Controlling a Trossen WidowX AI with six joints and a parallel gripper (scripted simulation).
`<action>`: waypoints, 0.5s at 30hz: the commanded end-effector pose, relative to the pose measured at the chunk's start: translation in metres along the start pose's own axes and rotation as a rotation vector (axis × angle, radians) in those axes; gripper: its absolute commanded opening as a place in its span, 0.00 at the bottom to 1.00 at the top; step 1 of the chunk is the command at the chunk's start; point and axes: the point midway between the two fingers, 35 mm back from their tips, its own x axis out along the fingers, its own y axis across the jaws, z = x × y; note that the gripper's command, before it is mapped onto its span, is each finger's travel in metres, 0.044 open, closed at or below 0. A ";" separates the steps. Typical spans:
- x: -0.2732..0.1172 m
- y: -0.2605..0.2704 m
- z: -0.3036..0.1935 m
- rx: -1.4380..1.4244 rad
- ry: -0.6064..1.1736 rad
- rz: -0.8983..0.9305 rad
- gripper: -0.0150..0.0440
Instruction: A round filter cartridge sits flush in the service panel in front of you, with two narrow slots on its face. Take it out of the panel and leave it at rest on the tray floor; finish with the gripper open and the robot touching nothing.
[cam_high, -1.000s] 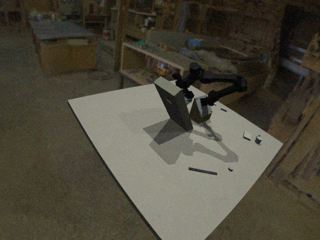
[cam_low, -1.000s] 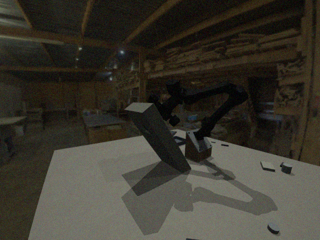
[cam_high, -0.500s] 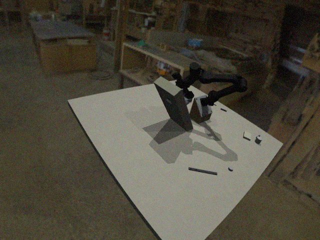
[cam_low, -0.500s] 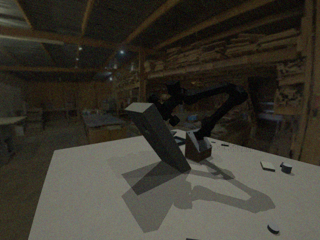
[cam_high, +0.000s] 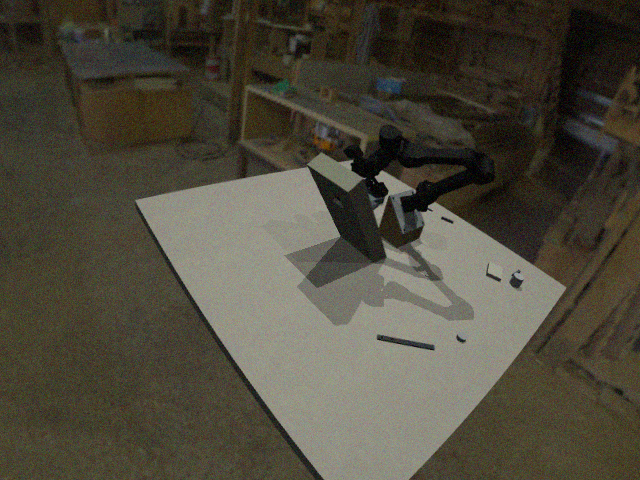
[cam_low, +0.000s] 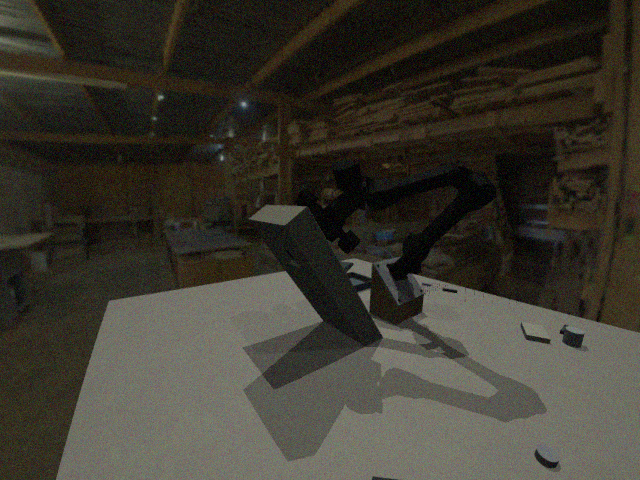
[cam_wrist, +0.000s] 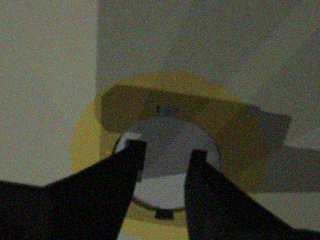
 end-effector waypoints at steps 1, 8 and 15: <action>0.020 -0.002 -0.001 -0.018 -0.024 -0.012 0.43; 0.021 -0.002 -0.001 -0.018 -0.024 -0.012 0.43; 0.022 -0.002 -0.001 -0.018 -0.024 -0.012 0.43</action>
